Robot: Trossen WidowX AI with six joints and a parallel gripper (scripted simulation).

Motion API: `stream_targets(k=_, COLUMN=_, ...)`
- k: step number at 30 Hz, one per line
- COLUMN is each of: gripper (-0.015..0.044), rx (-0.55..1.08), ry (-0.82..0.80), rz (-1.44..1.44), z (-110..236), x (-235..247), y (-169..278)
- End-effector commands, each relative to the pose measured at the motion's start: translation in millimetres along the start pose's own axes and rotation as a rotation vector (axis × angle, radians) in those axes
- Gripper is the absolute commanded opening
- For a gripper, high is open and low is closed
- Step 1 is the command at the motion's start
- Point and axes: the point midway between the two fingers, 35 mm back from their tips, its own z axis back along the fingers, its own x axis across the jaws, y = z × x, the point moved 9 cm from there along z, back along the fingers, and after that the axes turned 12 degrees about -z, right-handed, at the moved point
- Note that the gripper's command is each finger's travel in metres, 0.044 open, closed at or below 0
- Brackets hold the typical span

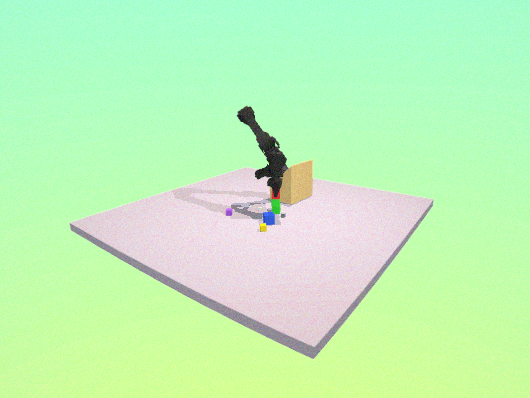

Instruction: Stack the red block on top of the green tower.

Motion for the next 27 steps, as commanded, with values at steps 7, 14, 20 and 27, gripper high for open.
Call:
stream_targets(k=7, gripper=0.0236, rx=0.000, ry=0.000, rz=-0.001, z=-0.2, x=0.1, y=0.0)
stream_targets(k=14, gripper=0.0420, rx=0.000, ry=0.000, rz=-0.001, z=-0.2, x=0.1, y=0.0)
stream_targets(k=20, gripper=0.0440, rx=0.000, ry=0.000, rz=-0.001, z=-0.2, x=0.1, y=0.0)
stream_targets(k=27, gripper=0.0440, rx=0.000, ry=0.000, rz=-0.001, z=-0.2, x=0.1, y=0.0)
